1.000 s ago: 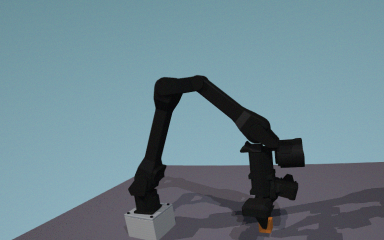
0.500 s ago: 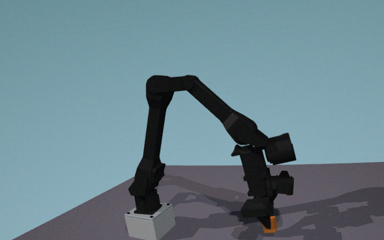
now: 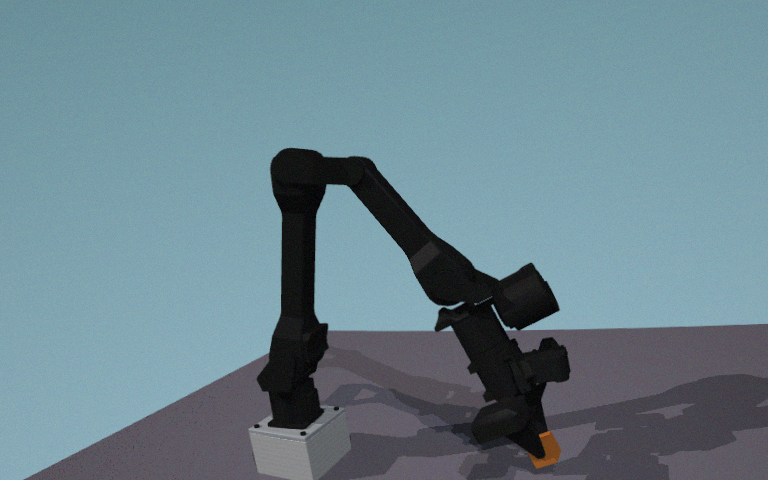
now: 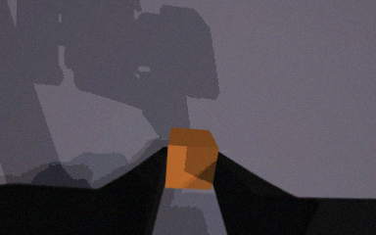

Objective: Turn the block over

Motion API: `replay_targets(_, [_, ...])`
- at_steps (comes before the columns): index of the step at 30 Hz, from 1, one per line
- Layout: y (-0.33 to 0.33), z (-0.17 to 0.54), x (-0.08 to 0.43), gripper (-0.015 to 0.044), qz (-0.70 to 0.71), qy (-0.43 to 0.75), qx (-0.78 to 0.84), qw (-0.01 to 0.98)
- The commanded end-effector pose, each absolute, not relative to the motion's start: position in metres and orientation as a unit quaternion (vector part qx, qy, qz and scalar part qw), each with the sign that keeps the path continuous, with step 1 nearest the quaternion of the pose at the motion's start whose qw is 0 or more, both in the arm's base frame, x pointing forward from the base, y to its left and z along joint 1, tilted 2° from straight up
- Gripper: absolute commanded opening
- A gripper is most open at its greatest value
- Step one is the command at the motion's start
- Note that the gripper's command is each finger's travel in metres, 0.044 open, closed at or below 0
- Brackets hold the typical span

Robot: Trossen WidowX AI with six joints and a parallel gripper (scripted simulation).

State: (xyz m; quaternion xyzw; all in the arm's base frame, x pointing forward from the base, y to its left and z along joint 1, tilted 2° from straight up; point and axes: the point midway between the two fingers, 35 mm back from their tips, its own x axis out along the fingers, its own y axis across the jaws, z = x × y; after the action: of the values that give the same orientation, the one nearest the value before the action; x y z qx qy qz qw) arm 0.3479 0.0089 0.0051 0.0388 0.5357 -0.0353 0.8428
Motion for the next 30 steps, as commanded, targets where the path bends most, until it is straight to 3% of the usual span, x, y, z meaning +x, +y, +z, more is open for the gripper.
replay_targets(1, [0.008,0.007,0.346,0.0,-0.04,0.509,0.04,0.859])
replay_targets(30, [0.01,-0.026,0.357,0.0,-0.045,0.352,0.029,0.935])
